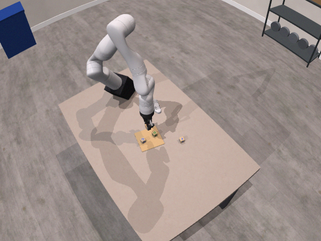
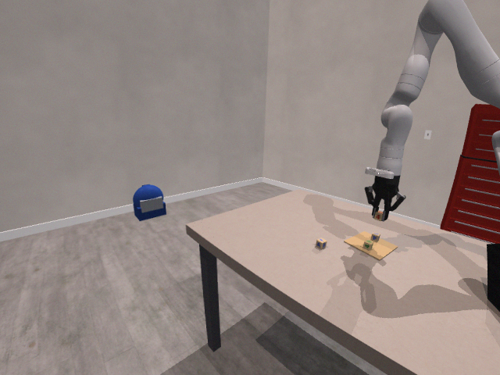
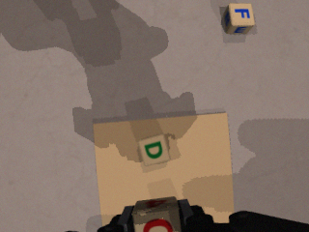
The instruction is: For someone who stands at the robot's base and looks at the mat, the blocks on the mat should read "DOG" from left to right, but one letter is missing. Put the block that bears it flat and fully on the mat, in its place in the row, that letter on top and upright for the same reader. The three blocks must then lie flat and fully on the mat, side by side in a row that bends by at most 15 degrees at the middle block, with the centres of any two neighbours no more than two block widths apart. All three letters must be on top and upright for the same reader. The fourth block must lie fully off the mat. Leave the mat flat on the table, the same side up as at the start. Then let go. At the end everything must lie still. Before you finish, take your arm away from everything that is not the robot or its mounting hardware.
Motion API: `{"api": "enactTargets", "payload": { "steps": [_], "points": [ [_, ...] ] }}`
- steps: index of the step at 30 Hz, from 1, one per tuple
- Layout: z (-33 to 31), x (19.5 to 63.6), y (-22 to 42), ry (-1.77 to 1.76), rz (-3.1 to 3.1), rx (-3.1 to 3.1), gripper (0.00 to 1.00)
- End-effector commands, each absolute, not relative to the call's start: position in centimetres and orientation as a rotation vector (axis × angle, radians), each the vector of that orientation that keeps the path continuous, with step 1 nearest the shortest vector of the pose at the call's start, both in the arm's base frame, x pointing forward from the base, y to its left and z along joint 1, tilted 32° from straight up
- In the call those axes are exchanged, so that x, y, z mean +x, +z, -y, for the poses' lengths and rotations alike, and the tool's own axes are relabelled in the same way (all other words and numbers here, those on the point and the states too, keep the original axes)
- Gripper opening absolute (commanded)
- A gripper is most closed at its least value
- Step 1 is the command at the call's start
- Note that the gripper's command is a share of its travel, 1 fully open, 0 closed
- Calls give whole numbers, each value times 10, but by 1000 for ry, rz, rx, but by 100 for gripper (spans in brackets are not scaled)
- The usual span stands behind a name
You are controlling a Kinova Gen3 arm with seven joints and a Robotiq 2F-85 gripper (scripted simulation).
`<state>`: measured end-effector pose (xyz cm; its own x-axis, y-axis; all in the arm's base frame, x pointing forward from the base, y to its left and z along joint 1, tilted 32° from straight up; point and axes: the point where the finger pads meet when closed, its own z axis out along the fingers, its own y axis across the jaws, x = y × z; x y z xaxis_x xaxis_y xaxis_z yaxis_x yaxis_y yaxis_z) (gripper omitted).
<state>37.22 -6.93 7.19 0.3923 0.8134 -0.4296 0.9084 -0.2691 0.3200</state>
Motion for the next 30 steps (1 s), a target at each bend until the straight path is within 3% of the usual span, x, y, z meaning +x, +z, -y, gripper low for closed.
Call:
{"api": "enactTargets", "payload": {
  "steps": [1, 30],
  "points": [
    [71, 373, 74, -233, -1469, 2148, 21],
    [72, 375, 77, -260, -1635, 2040, 21]
  ]
}}
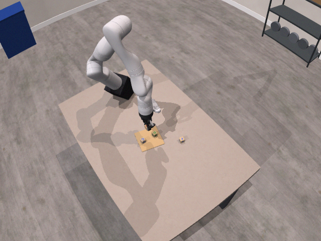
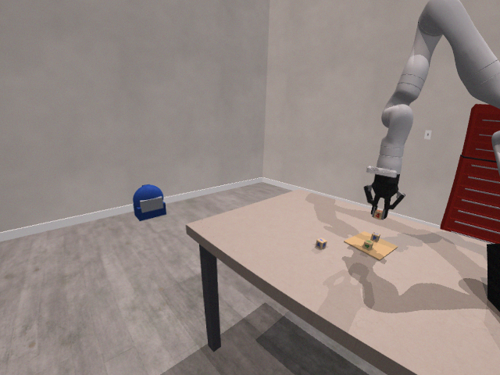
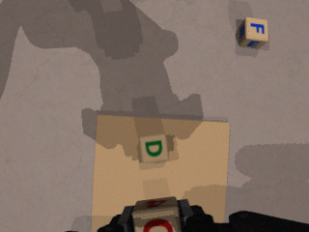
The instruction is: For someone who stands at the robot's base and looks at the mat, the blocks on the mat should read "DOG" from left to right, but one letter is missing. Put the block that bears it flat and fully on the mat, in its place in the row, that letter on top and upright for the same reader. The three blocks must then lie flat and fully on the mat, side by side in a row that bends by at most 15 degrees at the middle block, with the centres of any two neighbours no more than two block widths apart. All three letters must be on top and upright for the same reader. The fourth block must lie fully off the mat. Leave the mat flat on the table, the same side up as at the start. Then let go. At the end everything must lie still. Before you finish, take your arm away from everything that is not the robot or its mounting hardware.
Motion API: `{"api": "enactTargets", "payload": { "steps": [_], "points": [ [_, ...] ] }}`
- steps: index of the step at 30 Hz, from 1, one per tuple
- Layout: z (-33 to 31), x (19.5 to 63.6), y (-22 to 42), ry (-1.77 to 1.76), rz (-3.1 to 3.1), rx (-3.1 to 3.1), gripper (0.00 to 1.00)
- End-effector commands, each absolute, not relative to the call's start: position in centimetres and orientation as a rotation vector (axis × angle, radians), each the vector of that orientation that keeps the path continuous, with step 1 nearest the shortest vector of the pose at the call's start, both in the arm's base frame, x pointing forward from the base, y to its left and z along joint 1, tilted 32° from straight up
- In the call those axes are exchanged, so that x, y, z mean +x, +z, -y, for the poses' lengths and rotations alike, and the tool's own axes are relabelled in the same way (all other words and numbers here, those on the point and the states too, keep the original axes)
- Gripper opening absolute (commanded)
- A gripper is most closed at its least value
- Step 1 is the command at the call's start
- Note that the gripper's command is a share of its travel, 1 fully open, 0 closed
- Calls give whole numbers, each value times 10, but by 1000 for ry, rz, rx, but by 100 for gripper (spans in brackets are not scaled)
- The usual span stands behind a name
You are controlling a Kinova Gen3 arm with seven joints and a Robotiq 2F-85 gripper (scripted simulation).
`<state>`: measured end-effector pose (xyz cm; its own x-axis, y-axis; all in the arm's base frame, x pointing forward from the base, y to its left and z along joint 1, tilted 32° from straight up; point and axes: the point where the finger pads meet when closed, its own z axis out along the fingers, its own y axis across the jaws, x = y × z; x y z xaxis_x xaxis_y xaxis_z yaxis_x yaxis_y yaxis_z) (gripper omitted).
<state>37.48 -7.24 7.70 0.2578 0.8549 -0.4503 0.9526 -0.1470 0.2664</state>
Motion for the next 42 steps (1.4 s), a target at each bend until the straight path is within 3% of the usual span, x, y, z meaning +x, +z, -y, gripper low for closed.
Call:
{"api": "enactTargets", "payload": {
  "steps": [1, 42],
  "points": [
    [72, 375, 77, -260, -1635, 2040, 21],
    [120, 391, -4, -260, -1635, 2040, 21]
  ]
}}
